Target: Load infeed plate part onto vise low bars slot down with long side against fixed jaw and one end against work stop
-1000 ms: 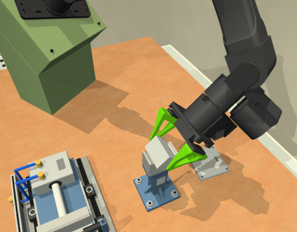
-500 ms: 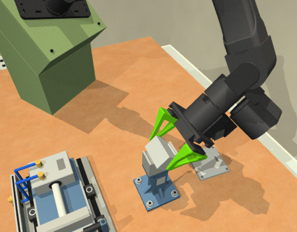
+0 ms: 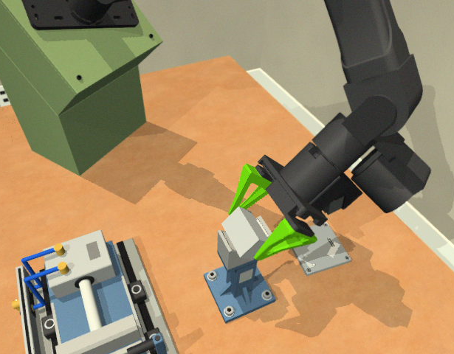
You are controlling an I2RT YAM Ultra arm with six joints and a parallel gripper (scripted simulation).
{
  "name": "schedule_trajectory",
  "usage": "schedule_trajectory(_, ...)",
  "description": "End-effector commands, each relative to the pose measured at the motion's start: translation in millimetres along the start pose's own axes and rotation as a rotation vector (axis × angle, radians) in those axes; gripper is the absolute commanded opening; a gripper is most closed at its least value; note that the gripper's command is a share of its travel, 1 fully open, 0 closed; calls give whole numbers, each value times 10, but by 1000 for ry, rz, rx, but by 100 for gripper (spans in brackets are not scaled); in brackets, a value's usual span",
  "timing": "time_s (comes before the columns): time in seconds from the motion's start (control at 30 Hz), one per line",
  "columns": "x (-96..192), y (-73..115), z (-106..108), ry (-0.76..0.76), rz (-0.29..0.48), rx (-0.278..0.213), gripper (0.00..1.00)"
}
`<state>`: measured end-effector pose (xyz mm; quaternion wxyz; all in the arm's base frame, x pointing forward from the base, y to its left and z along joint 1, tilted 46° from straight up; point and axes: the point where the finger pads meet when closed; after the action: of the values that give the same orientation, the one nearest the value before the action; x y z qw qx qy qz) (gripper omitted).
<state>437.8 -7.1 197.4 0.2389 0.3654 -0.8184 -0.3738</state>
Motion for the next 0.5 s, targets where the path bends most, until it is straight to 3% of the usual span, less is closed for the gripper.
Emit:
schedule_trajectory(0.0, -1, 40, -58, -10, 2, 17, 81)
schedule_trajectory(0.47, -5, 28, -44, -8, 3, 15, 81)
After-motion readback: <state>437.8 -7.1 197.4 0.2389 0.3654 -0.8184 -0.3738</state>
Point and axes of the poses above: the point where the finger pads meet when closed, its own y axis back along the fingers, its own z axis across the jaws, x = y × z, and after that the axes turned 7 degrees about -y, right-handed
